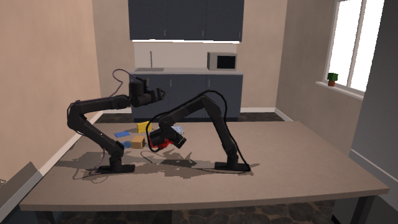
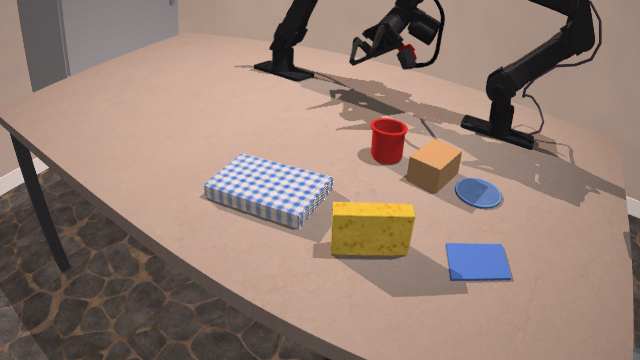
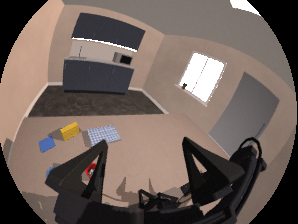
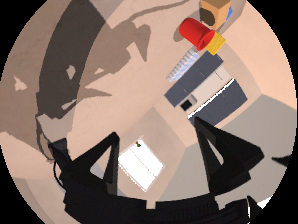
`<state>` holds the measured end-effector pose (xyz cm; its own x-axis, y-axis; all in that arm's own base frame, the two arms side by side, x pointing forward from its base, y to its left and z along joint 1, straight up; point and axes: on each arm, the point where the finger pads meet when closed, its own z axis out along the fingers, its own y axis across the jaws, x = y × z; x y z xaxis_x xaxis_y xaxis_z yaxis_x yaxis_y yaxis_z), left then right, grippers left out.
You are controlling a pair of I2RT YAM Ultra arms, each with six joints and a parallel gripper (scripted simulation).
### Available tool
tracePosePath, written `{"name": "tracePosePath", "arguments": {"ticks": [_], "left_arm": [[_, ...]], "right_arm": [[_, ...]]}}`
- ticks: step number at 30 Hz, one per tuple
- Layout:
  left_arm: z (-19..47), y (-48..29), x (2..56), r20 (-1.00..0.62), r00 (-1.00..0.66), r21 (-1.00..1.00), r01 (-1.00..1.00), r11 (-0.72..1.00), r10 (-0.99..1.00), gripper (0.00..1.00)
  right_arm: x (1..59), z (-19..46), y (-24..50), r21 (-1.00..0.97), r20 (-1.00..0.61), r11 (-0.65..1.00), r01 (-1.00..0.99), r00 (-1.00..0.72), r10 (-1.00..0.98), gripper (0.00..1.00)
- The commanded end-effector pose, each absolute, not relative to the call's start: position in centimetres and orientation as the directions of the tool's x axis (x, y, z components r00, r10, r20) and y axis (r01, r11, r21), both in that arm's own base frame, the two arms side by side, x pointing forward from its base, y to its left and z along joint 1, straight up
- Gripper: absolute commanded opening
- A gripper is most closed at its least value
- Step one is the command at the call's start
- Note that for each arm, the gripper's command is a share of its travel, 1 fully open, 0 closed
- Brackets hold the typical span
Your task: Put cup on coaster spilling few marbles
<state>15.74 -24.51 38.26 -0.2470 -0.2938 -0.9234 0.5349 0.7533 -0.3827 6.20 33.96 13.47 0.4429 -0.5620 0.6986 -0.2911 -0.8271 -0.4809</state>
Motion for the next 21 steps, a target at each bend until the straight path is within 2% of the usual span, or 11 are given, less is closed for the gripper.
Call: {"name": "tracePosePath", "arguments": {"ticks": [1, 18, 21], "left_arm": [[38.57, -24.46, 15.73, -0.921, -0.246, -0.389, 0.535, 0.749, -0.303, 1.00], [38.57, -24.46, 15.73, -0.921, -0.246, -0.389, 0.535, 0.749, -0.303, 1.00], [37.69, -24.60, 15.60, -0.924, -0.271, -0.379, 0.544, 0.748, -0.270, 1.00]], "right_arm": [[6.20, 13.78, 34.03, -0.489, 0.692, -0.822, -0.291, 0.444, -0.569, 1.00], [6.20, 13.78, 34.03, -0.489, 0.692, -0.822, -0.291, 0.444, -0.569, 1.00], [6.06, 13.16, 34.13, -0.518, 0.637, -0.784, -0.342, 0.458, -0.620, 1.00]]}}
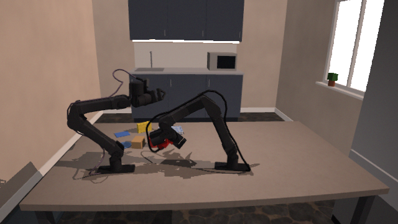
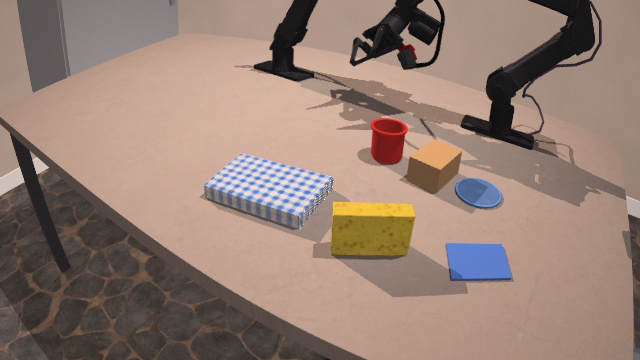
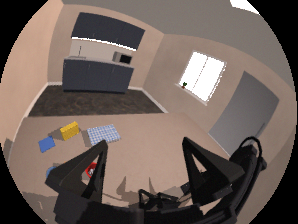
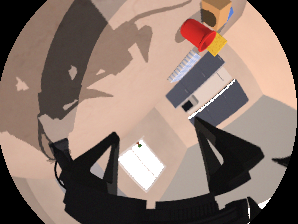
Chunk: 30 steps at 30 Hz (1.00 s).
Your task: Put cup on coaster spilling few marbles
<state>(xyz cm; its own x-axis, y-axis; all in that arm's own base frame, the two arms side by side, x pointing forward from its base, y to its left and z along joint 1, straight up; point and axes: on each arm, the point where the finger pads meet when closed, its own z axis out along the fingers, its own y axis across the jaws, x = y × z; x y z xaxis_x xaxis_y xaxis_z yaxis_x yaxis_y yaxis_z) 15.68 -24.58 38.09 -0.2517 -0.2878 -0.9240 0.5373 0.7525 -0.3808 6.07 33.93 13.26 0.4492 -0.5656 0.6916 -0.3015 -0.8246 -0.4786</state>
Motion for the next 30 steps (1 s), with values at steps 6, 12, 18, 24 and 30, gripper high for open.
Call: {"name": "tracePosePath", "arguments": {"ticks": [6, 12, 18, 24, 30], "left_arm": [[35.3, -24.1, 15.9, -0.922, -0.345, -0.352, 0.556, 0.753, -0.176, 1.00], [33.3, -23.5, 16.4, -0.916, -0.389, -0.318, 0.559, 0.766, -0.097, 1.00], [30.3, -23.1, 17.3, -0.897, -0.441, -0.264, 0.563, 0.783, 0.014, 1.00], [27.3, -22.3, 18.3, -0.858, -0.500, -0.219, 0.563, 0.797, 0.117, 1.00], [24.7, -21.6, 18.9, -0.816, -0.543, -0.183, 0.571, 0.801, 0.201, 1.00]], "right_arm": [[6.6, 13.5, 33.7, -0.600, 0.381, -0.600, -0.529, 0.471, -0.796, 1.00], [7.3, 14.6, 33.3, -0.620, 0.171, -0.445, -0.646, 0.442, -0.881, 1.00], [7.9, 16.1, 33.0, -0.604, -0.071, -0.271, -0.750, 0.389, -0.919, 1.00], [8.5, 18.3, 32.8, -0.550, -0.322, -0.100, -0.829, 0.321, -0.891, 1.00], [8.7, 20.3, 32.7, -0.491, -0.494, 0.005, -0.871, 0.274, -0.825, 1.00]]}}
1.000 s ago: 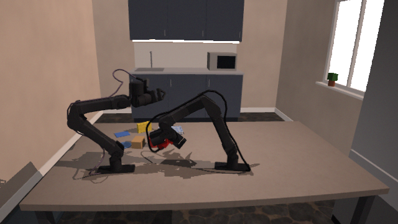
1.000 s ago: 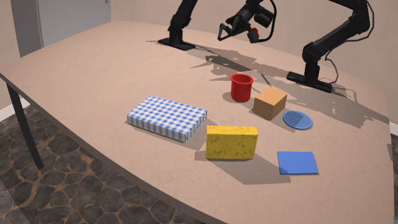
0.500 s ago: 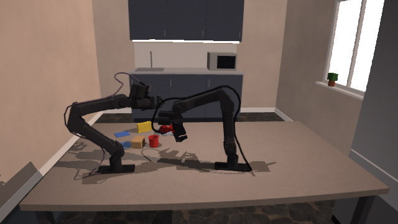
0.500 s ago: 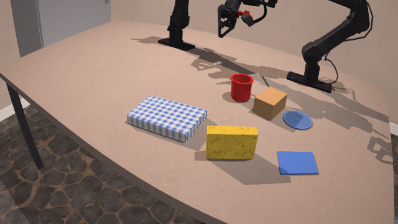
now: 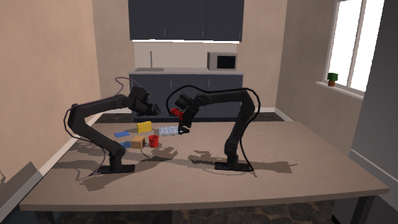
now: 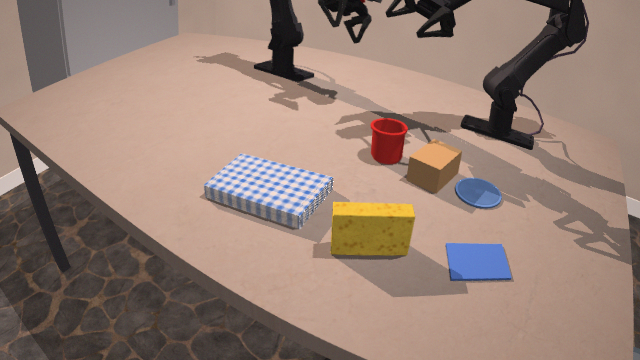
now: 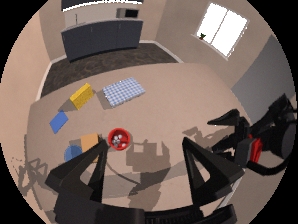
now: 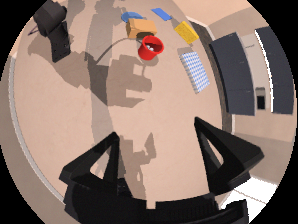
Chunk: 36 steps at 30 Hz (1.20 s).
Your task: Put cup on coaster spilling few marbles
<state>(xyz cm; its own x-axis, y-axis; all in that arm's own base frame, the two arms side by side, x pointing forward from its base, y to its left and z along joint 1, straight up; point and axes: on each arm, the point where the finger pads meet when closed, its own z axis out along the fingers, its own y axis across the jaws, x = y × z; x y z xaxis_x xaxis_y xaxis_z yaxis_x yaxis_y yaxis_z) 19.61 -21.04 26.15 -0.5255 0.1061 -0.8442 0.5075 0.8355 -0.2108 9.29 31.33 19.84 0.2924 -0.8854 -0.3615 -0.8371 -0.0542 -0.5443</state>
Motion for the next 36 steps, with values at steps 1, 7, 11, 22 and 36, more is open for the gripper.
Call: {"name": "tracePosePath", "arguments": {"ticks": [1, 7, 11, 22, 36], "left_arm": [[24.7, -21.6, 19.0, -0.810, -0.544, -0.178, 0.580, 0.795, 0.216, 1.00], [20.5, -20.1, 20.9, -0.718, -0.609, -0.108, 0.575, 0.811, 0.336, 1.00], [17.9, -19.2, 22.0, -0.646, -0.643, -0.064, 0.583, 0.810, 0.412, 1.00], [13.7, -17.7, 24.4, -0.511, -0.704, 0.006, 0.570, 0.821, 0.493, 1.00], [13.5, -17.7, 24.8, -0.510, -0.713, 0.001, 0.559, 0.829, 0.481, 1.00]], "right_arm": [[8.6, 20.8, 32.9, -0.474, -0.534, 0.025, -0.880, 0.265, -0.803, 1.00], [9.1, 24.4, 31.6, -0.380, -0.744, 0.148, -0.913, 0.207, -0.635, 1.00], [9.1, 26.8, 30.8, -0.323, -0.843, 0.194, -0.926, 0.189, -0.503, 1.00], [9.2, 29.7, 28.4, -0.271, -0.929, 0.252, -0.929, 0.184, -0.323, 1.00], [9.5, 29.2, 27.9, -0.282, -0.922, 0.264, -0.922, 0.185, -0.339, 1.00]]}}
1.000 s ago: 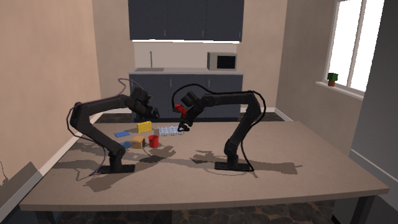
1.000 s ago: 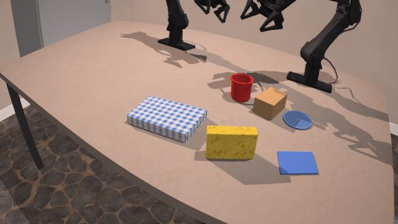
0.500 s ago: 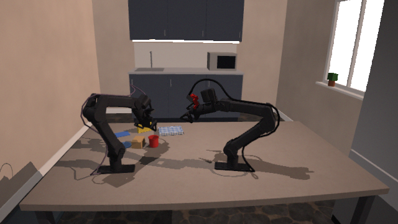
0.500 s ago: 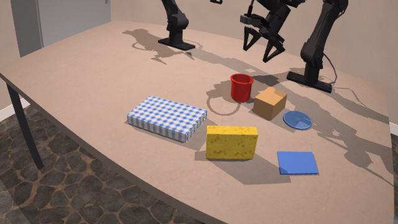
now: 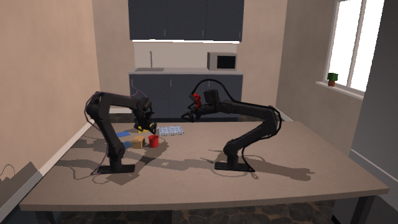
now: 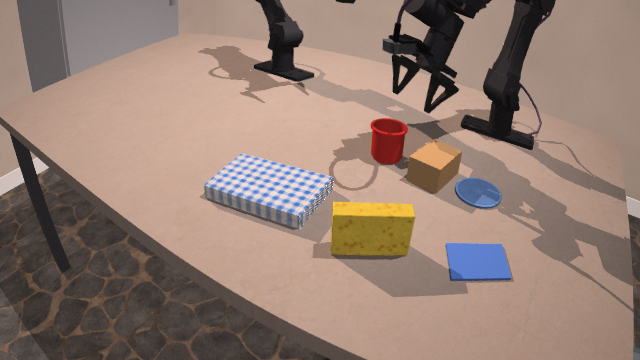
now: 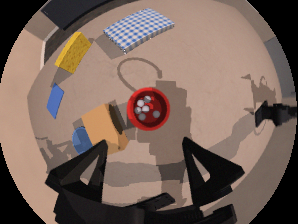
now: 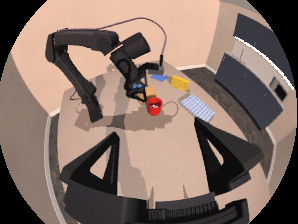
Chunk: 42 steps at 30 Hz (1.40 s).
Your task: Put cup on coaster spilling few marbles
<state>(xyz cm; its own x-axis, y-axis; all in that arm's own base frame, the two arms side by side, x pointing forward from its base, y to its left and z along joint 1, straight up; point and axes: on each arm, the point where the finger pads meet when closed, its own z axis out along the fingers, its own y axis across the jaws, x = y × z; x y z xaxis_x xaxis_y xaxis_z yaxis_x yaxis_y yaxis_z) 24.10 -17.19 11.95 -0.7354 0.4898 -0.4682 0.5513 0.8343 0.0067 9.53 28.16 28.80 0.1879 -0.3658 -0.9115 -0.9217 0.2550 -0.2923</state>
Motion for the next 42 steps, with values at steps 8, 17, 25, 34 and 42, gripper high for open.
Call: {"name": "tracePosePath", "arguments": {"ticks": [8, 17, 25, 34, 42], "left_arm": [[12.2, -17.3, 23.9, -0.370, -0.635, 0.072, 0.708, 0.702, 0.678, 0.96], [11.2, -18.3, 25.0, -0.158, -0.427, 0.082, 0.893, 0.443, 0.890, 0.96], [9.9, -19.5, 26.5, -0.028, -0.232, 0.014, 0.972, 0.233, 0.972, 0.96], [9.5, -20.4, 27.8, -0.023, -0.203, 0.009, 0.979, 0.203, 0.979, 0.96], [7.9, -20.5, 27.5, -0.011, -0.190, -0.002, 0.982, 0.190, 0.982, 0.96]], "right_arm": [[9.5, 29.2, 27.9, -0.282, -0.922, 0.264, -0.922, 0.185, -0.339, 1.00], [9.5, 29.2, 27.9, -0.282, -0.922, 0.264, -0.922, 0.185, -0.339, 1.00], [9.5, 29.2, 27.9, -0.282, -0.922, 0.264, -0.922, 0.185, -0.339, 1.00], [9.5, 29.2, 27.9, -0.282, -0.922, 0.264, -0.922, 0.185, -0.339, 1.00], [9.5, 29.2, 27.9, -0.282, -0.922, 0.264, -0.922, 0.185, -0.339, 1.00]]}}
